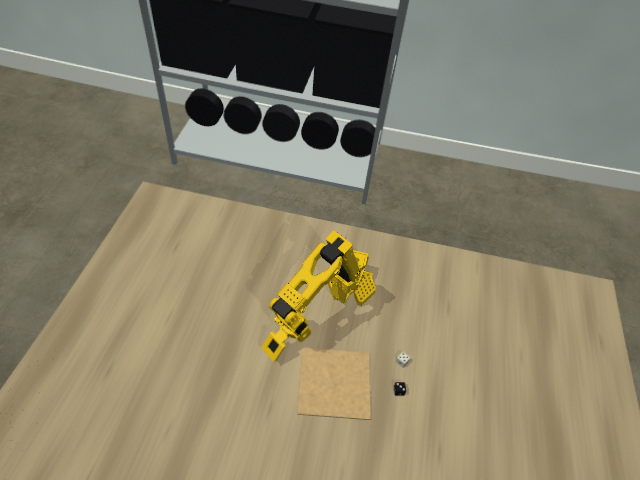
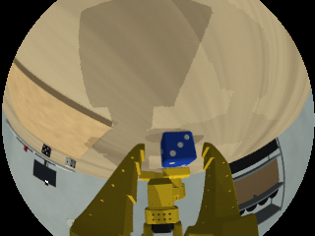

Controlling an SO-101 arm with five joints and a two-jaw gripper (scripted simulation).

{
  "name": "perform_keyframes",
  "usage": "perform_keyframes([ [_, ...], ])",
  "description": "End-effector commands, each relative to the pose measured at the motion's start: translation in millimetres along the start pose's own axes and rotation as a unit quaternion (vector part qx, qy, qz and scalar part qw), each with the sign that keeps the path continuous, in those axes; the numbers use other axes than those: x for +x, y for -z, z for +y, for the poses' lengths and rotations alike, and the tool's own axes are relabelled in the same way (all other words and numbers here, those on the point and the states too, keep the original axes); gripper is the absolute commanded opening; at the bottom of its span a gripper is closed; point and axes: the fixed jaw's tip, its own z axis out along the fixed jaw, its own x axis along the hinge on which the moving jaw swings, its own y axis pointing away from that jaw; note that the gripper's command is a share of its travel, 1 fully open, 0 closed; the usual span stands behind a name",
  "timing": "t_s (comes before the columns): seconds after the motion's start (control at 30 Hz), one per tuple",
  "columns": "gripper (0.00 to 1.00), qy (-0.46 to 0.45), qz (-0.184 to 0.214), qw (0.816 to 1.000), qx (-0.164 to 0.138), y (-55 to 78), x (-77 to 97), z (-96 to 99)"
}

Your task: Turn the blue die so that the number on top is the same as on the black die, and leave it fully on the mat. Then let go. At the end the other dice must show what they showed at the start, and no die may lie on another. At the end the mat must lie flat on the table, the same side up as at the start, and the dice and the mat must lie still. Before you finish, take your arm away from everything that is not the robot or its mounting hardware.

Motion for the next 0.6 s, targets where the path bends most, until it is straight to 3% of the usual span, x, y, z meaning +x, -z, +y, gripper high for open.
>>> perform_keyframes([
  [0.0, 0.25, 0.001, -0.038, 0.999, -0.005, 11.8, -6.6, -0.4],
  [0.57, 0.14, 0.000, -0.036, 0.999, -0.011, 11.6, -6.7, -7.3],
])
